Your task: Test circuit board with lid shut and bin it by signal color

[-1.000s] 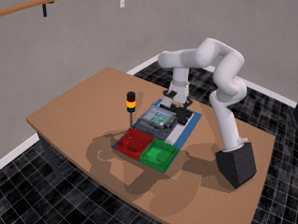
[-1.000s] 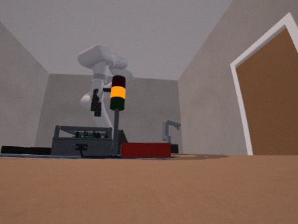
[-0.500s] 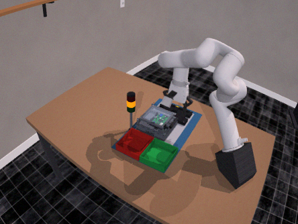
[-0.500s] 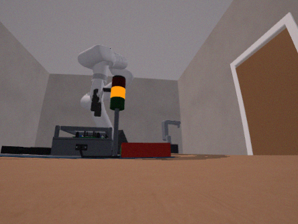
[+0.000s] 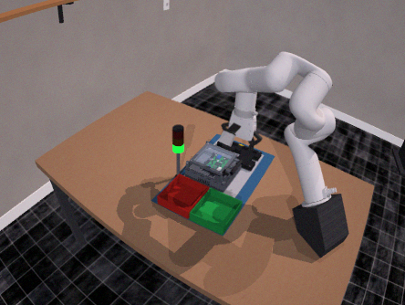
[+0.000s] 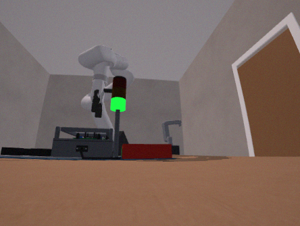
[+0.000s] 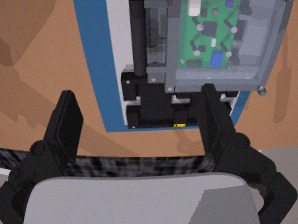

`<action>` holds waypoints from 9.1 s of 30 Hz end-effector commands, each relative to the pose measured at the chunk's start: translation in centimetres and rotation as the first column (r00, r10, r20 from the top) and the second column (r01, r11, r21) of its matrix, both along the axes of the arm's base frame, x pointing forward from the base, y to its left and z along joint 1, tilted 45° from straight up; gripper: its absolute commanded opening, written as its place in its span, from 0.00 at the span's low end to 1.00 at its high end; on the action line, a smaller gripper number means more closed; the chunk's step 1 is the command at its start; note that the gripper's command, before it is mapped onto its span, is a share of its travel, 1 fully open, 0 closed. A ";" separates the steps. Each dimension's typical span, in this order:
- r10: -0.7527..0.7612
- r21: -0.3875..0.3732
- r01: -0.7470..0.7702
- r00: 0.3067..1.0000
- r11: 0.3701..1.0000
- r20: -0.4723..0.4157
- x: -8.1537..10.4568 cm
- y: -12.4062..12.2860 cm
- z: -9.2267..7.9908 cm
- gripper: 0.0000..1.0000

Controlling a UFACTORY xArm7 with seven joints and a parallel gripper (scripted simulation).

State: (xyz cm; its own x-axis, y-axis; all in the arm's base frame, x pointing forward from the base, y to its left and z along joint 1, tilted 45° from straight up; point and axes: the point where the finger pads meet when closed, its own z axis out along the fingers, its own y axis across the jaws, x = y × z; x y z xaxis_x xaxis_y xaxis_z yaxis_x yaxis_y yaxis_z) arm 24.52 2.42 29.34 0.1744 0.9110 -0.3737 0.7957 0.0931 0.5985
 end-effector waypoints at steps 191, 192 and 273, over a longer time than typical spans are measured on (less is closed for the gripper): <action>-0.941 0.865 0.474 0.338 0.162 -0.008 -0.7 0.5 1.0 0.00; -0.941 0.865 0.474 0.338 0.162 -0.008 -0.7 0.5 1.0 0.00; -0.941 0.865 0.474 0.338 0.162 -0.008 4.5 3.6 -6.3 0.00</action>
State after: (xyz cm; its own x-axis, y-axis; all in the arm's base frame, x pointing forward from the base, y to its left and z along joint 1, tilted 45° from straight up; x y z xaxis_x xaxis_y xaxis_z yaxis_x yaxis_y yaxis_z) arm 29.05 5.93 22.94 0.7956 0.0932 0.5986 -0.1750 -0.9106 0.3744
